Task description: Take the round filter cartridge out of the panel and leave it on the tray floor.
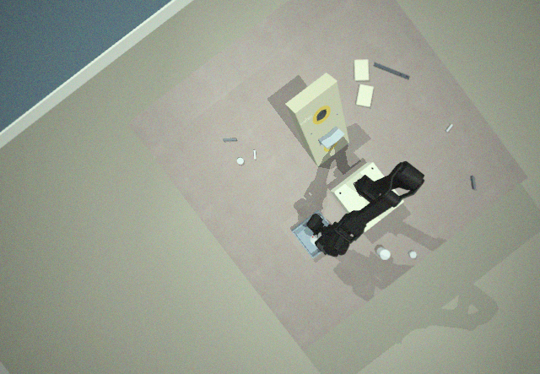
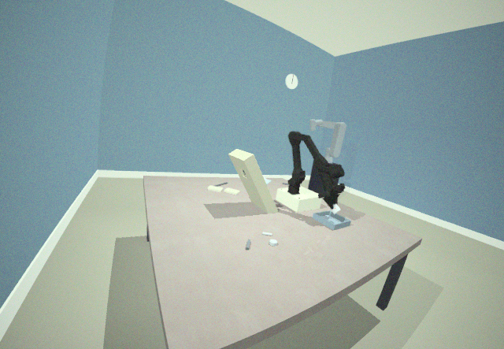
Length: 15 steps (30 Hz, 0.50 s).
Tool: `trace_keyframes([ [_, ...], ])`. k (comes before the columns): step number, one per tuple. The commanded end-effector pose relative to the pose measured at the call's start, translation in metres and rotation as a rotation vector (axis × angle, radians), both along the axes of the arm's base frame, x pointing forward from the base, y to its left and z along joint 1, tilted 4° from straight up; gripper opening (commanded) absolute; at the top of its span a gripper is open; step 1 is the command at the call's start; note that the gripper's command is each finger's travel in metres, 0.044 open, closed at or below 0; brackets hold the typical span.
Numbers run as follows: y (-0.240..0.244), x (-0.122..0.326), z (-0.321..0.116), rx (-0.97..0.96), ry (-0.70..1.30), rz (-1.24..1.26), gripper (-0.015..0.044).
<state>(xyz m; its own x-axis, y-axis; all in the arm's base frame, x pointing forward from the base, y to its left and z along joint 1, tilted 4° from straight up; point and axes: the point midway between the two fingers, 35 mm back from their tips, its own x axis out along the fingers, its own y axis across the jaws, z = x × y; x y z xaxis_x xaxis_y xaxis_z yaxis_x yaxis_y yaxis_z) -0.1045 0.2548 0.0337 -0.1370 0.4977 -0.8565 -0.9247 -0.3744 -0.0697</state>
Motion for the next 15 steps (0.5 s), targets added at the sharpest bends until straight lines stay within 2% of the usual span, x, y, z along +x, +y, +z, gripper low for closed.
trace_keyframes([
  [1, -0.002, 0.002, -0.022, -0.004, -0.003, 0.007, 0.0],
  [10, -0.004, 0.004, -0.038, -0.004, -0.003, 0.007, 0.0],
  [15, -0.004, 0.004, -0.034, -0.007, -0.004, 0.0, 0.0131],
])
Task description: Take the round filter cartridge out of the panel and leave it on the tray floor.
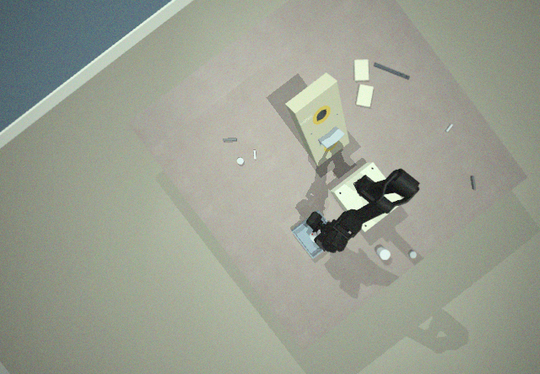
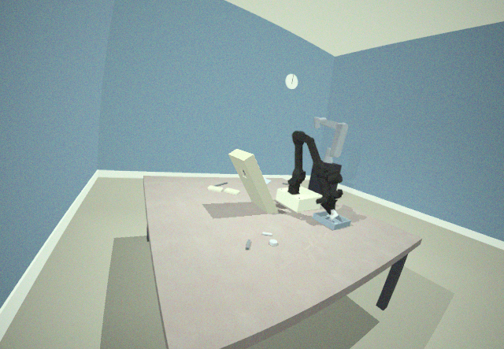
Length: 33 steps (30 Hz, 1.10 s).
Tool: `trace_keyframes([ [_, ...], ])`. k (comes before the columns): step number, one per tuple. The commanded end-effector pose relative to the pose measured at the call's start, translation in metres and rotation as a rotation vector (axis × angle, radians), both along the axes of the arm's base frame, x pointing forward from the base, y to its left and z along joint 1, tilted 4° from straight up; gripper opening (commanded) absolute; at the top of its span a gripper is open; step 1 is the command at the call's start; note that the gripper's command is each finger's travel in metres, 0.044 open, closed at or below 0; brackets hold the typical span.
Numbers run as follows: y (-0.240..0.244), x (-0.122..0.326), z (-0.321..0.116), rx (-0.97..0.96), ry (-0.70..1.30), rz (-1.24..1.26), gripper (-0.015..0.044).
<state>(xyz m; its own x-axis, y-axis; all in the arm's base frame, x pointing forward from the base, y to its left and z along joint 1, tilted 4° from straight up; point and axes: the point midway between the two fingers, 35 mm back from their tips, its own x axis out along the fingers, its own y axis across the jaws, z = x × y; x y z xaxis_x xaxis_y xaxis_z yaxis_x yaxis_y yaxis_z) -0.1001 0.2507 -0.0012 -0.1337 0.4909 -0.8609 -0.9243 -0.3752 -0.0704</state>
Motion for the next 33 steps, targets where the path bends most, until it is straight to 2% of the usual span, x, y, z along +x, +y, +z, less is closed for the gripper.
trace_keyframes([
  [1, 0.0, 0.0, 0.001, 0.001, 0.0, 0.0, 0.0157],
  [12, 0.0, 0.0, 0.001, 0.001, 0.0, 0.0, 0.044],
  [17, 0.002, -0.001, 0.009, 0.001, 0.0, 0.0, 0.044],
  [22, -0.001, -0.005, 0.068, 0.0, 0.001, 0.0, 0.044],
  [33, 0.002, -0.006, 0.056, 0.003, 0.001, 0.008, 0.044],
])
